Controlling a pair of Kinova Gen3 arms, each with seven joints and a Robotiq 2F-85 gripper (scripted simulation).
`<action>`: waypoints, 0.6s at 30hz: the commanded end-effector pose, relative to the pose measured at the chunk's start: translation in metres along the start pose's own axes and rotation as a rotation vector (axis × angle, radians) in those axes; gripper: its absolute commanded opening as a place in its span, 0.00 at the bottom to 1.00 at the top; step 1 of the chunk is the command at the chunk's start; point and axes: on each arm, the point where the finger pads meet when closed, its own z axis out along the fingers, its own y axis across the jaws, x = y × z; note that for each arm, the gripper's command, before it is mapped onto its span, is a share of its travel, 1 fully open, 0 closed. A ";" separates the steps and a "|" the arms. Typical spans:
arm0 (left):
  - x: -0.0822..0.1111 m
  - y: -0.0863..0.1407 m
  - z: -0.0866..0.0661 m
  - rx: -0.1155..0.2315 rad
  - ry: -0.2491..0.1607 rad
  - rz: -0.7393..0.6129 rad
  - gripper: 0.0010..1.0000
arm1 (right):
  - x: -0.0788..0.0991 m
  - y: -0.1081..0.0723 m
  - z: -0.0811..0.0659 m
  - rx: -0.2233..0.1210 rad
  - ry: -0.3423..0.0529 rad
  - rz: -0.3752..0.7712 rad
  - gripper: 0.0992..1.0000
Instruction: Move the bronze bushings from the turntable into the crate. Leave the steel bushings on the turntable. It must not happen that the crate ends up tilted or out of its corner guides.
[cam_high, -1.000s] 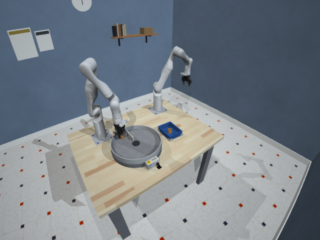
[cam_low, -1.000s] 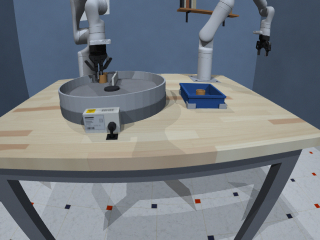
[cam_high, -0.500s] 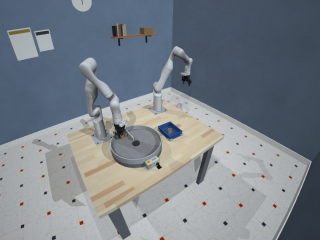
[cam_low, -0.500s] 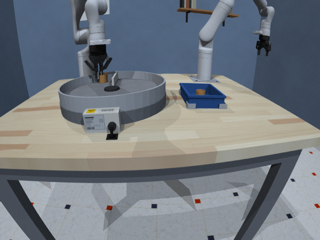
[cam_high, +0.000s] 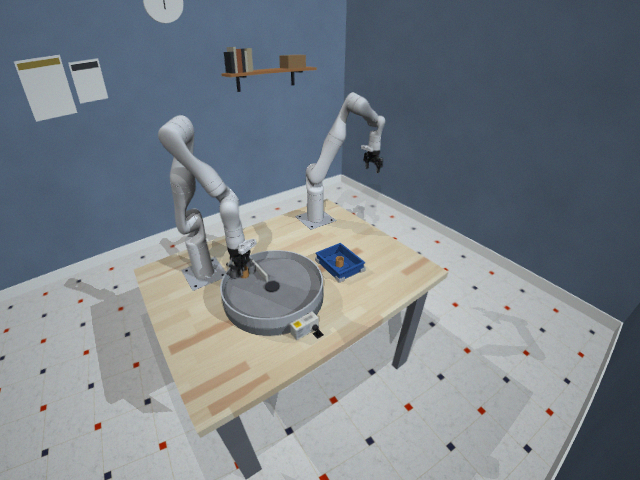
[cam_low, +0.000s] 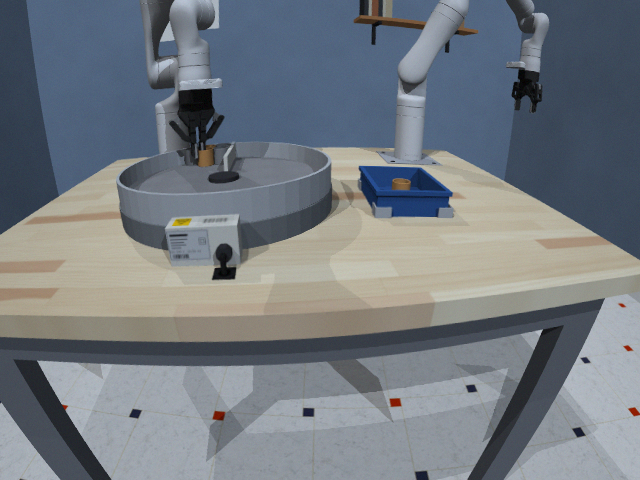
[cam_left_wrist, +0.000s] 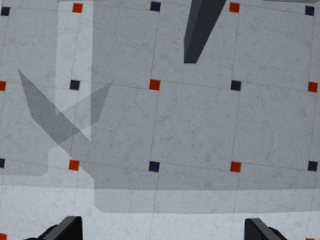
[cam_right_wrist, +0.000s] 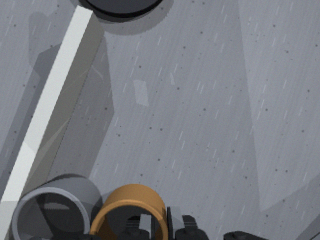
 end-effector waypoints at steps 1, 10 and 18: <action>0.000 0.000 -0.001 0.000 -0.002 0.000 1.00 | 0.000 0.000 0.000 0.001 0.001 0.000 0.00; 0.000 0.000 -0.001 0.000 -0.002 0.000 1.00 | 0.000 0.000 -0.004 0.001 0.001 0.000 0.00; 0.000 0.000 -0.001 0.000 -0.002 0.000 1.00 | 0.000 0.000 -0.015 0.001 0.001 0.000 0.00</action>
